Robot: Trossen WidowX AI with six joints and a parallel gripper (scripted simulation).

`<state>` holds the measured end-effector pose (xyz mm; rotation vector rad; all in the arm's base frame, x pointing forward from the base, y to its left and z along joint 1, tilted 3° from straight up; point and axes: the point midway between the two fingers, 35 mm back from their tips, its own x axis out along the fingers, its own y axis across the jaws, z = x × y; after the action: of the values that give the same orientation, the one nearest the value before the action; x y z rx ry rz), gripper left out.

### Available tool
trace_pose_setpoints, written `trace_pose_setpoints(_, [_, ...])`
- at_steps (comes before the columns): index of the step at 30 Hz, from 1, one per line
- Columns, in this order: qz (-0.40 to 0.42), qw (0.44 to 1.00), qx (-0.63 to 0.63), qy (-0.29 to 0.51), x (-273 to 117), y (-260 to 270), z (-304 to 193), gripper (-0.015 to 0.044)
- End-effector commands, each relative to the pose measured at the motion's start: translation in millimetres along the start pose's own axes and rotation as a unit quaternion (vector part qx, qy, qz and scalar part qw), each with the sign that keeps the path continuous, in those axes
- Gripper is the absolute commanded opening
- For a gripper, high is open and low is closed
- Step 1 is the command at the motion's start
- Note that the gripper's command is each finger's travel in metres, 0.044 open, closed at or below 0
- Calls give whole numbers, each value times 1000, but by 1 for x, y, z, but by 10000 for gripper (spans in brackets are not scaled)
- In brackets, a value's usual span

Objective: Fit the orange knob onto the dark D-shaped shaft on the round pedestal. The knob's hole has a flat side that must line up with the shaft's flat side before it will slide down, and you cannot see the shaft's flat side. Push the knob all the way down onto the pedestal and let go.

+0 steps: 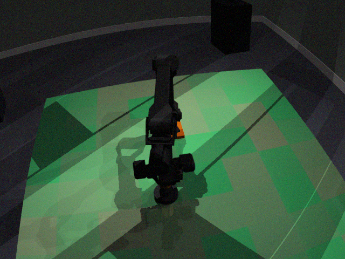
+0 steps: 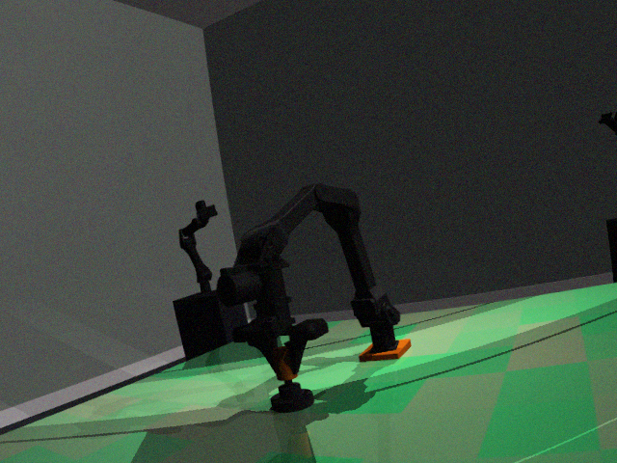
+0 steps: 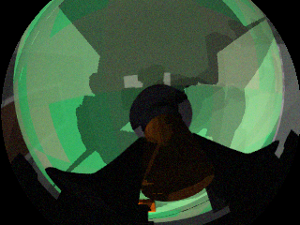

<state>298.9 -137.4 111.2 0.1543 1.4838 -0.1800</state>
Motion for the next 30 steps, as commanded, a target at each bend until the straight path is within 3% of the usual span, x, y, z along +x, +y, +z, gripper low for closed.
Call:
trace_pose_setpoints(1, [2, 1000, 1, 0, 1, 0, 0, 0])
trace_pose_setpoints(12, [2, 1000, -3, 0, -5, -1, 1, 0])
trace_pose_setpoints(19, [2, 995, -103, -1, -6, -2, 3, 0])
trace_pose_setpoints(30, [2, 995, -103, -1, -4, 0, 3, 0])
